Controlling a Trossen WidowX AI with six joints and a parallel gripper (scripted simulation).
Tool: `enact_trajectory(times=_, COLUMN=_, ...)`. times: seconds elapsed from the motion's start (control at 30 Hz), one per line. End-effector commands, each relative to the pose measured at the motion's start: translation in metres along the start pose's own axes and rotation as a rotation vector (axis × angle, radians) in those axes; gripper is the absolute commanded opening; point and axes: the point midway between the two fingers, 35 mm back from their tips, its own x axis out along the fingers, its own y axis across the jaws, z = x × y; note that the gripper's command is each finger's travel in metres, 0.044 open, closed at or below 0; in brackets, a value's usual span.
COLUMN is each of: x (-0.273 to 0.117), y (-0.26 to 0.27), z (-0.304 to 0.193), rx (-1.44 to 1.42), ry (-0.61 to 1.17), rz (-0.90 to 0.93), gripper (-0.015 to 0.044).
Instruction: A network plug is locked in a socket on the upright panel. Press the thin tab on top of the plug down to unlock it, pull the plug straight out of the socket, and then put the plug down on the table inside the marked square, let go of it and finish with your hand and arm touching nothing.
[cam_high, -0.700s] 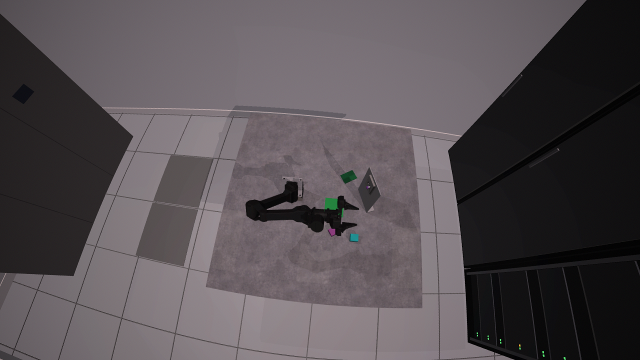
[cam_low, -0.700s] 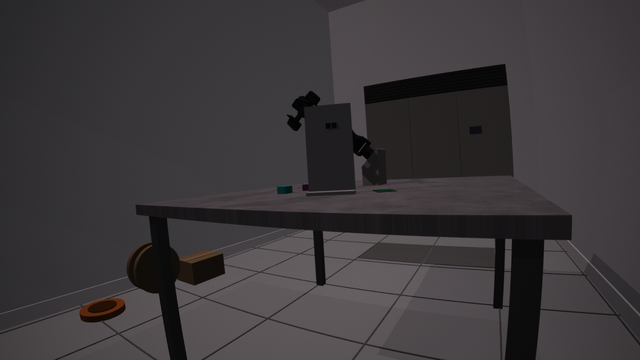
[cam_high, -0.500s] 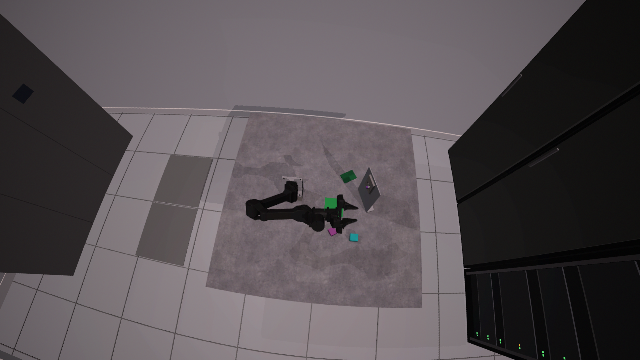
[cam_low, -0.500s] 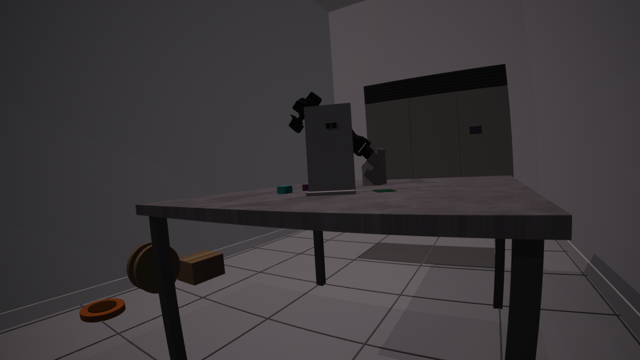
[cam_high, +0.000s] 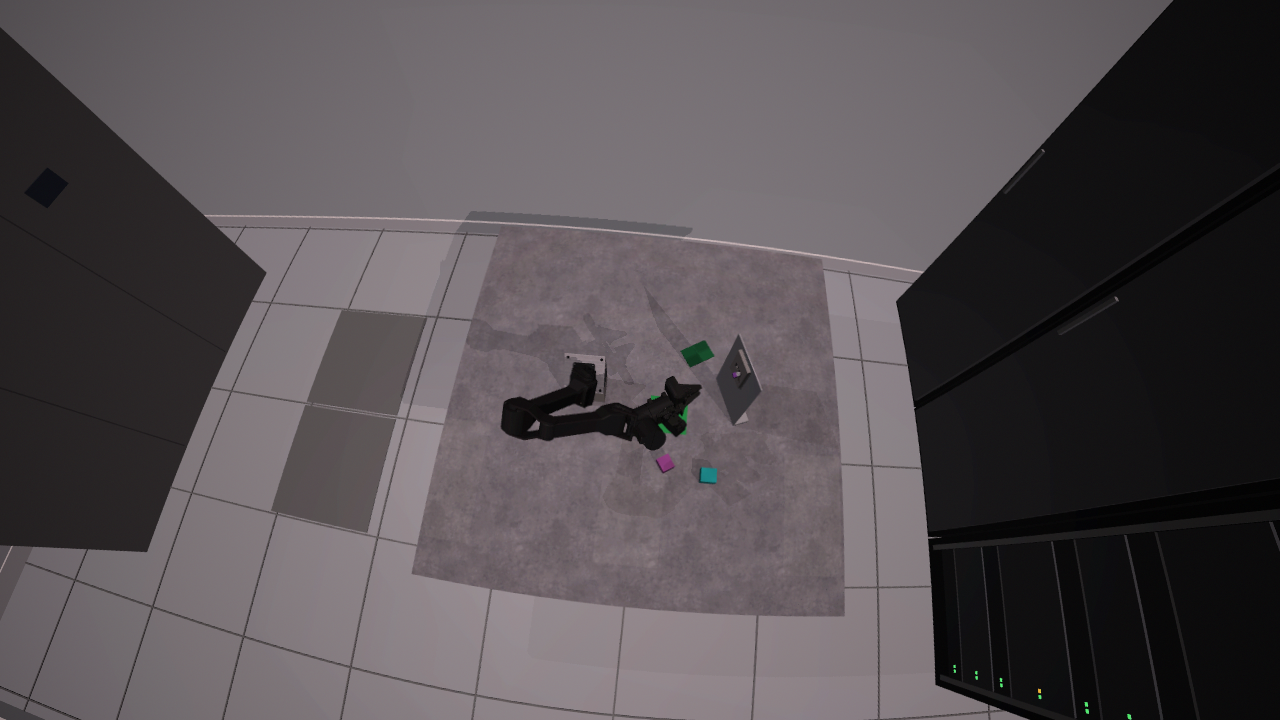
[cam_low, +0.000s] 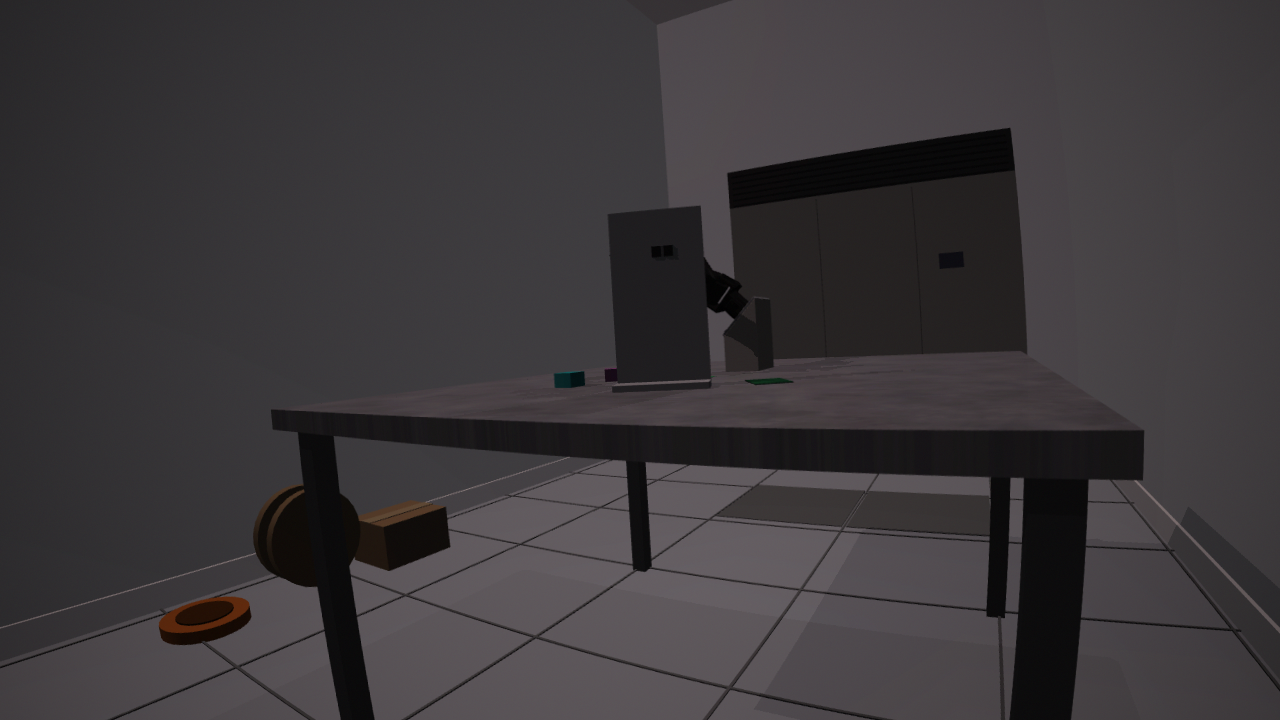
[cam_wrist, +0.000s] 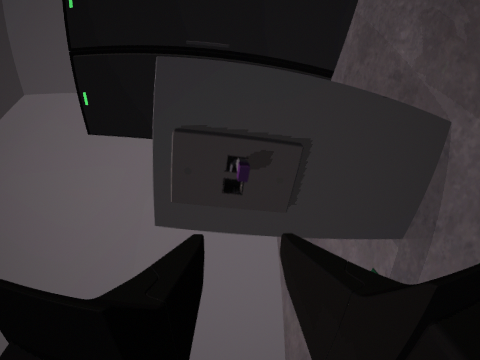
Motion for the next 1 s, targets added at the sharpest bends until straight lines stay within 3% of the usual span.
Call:
enact_trajectory(times=0.0, x=0.001, y=-0.008, z=-0.017, rx=0.103, ry=0.059, rz=0.014, gripper=0.0156)
enact_trajectory(times=0.97, x=0.060, y=-0.008, z=-0.005, rx=0.103, ry=0.057, rz=0.016, gripper=0.0156)
